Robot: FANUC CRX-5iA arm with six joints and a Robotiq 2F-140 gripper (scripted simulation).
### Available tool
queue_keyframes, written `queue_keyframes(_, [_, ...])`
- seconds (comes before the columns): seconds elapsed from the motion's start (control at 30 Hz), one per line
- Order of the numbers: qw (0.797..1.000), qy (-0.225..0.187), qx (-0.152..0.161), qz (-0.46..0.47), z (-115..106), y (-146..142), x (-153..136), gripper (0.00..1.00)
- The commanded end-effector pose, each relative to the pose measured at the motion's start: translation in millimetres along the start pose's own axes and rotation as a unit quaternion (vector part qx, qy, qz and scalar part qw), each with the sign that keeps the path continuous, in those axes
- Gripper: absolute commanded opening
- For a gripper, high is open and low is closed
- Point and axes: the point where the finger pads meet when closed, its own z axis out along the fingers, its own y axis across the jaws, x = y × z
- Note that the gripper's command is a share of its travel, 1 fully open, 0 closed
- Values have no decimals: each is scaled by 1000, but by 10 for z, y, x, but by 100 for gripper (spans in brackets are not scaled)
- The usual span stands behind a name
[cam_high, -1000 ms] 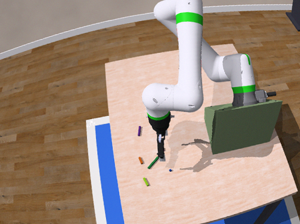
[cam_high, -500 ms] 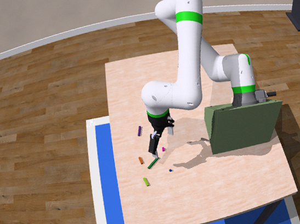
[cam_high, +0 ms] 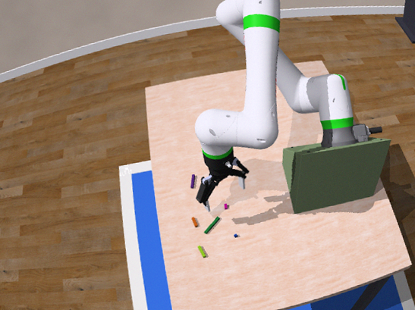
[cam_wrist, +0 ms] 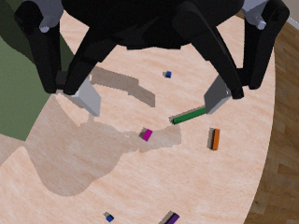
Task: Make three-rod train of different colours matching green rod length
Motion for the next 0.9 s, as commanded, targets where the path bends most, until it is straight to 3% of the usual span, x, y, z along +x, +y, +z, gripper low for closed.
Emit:
queue_keyframes(0.0, [996, 5, 5, 83, 10, 24, 52, 100])
queue_keyframes(0.37, [972, 5, 5, 235, 33, 77, 152, 100])
queue_keyframes(0.67, [967, 5, 6, 254, 36, 85, 165, 100])
queue_keyframes(0.7, [967, 5, 6, 254, 36, 85, 165, 15])
queue_keyframes(0.87, [967, 5, 6, 254, 36, 85, 165, 15])
